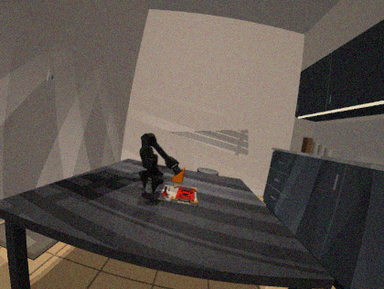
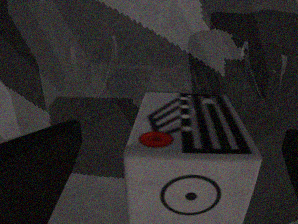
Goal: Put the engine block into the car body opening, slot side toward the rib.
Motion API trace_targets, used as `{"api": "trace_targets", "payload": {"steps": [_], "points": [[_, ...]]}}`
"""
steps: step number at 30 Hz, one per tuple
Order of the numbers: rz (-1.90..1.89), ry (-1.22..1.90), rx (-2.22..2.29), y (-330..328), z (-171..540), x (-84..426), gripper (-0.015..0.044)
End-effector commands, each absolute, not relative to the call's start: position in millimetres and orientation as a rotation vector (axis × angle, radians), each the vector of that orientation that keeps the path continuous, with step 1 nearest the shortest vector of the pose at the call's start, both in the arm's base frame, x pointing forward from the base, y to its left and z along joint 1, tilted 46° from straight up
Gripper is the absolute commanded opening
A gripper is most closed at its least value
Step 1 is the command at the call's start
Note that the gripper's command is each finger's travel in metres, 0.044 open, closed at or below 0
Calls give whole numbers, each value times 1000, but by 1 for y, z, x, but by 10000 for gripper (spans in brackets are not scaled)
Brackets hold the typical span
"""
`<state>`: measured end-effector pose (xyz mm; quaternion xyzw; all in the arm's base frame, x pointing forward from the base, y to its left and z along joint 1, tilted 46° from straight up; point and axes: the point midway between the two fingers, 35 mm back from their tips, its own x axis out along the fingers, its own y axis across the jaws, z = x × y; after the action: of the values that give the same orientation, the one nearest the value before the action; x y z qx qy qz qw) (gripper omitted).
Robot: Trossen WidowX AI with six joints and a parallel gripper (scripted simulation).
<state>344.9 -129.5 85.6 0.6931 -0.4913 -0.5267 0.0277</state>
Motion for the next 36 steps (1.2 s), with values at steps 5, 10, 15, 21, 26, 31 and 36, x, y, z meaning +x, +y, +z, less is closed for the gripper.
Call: {"api": "trace_targets", "payload": {"steps": [5,10,15,21,26,31,36], "points": [[-1620,-1510,2136,-130,85,345,256],[-1620,-1510,2136,-130,85,345,145],[-1620,-1510,2136,-130,85,345,111],[-1608,-1526,2174,-124,86,348,0],[-1603,-1532,2199,-115,91,352,0],[-1607,-1523,2195,-105,101,356,0],[-1612,-1513,2190,-93,112,358,0]]}}
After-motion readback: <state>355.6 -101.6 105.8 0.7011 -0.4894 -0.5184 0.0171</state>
